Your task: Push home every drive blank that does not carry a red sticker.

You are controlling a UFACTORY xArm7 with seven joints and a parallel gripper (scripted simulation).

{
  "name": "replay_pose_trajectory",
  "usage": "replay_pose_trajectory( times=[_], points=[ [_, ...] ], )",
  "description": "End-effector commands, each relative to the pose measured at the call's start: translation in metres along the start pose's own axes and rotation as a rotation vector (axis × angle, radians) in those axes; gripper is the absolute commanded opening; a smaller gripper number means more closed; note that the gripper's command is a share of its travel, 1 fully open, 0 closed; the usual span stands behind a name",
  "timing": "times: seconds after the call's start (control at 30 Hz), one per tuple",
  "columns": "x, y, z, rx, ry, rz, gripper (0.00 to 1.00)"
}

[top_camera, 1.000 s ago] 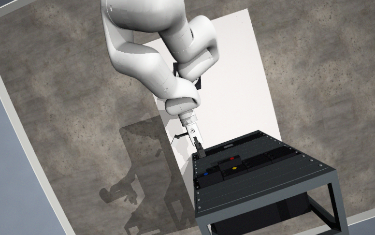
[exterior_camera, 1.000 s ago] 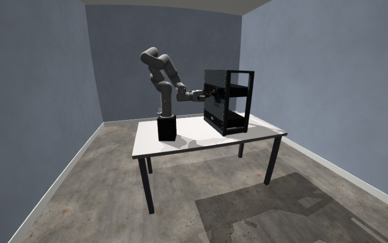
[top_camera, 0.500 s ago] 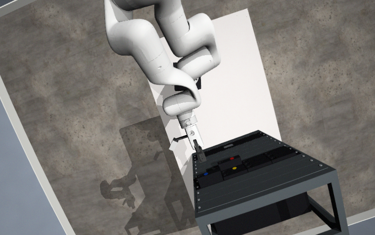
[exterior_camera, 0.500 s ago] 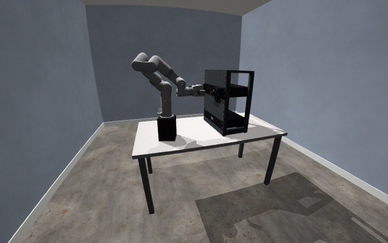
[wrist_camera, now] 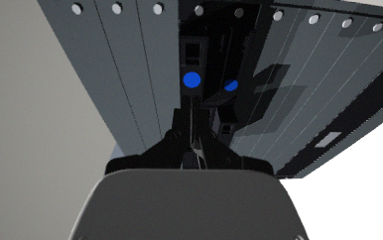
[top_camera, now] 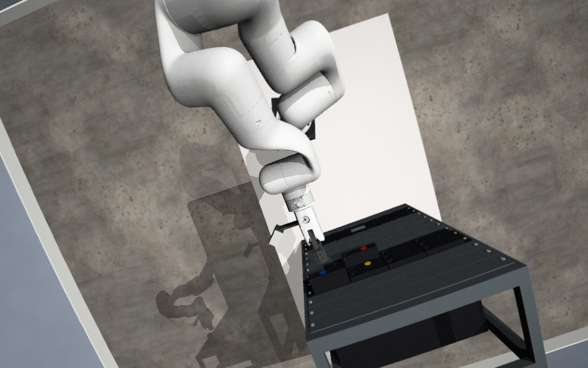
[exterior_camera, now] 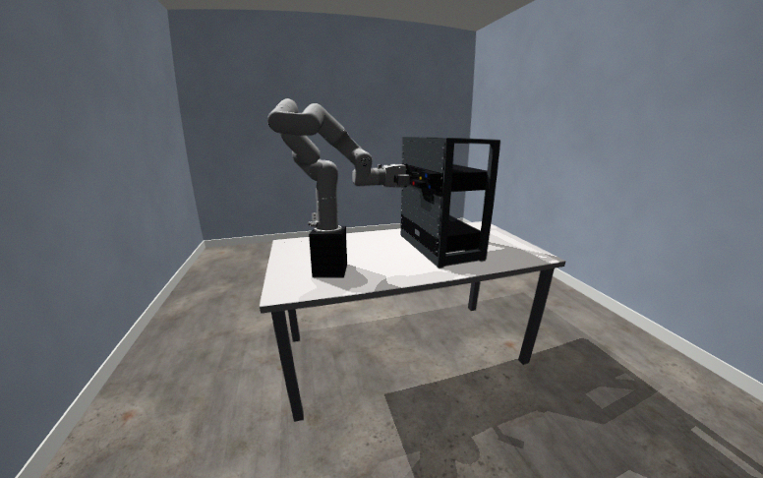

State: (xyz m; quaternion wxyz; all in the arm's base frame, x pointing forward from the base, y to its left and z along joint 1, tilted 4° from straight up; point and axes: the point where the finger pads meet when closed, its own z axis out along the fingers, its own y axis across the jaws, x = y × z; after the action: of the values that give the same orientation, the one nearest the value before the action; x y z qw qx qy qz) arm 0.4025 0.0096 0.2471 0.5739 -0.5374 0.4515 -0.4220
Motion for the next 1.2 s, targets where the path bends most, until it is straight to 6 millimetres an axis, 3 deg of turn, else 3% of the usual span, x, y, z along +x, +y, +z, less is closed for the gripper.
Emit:
replay_pose_trajectory(
  times=[0.0, 1.17],
  points=[
    [0.002, 0.0, 0.025, 0.007, 0.005, 0.002, 0.0],
    [0.002, 0.0, 0.036, 0.007, 0.005, 0.002, 0.0]
  ],
)
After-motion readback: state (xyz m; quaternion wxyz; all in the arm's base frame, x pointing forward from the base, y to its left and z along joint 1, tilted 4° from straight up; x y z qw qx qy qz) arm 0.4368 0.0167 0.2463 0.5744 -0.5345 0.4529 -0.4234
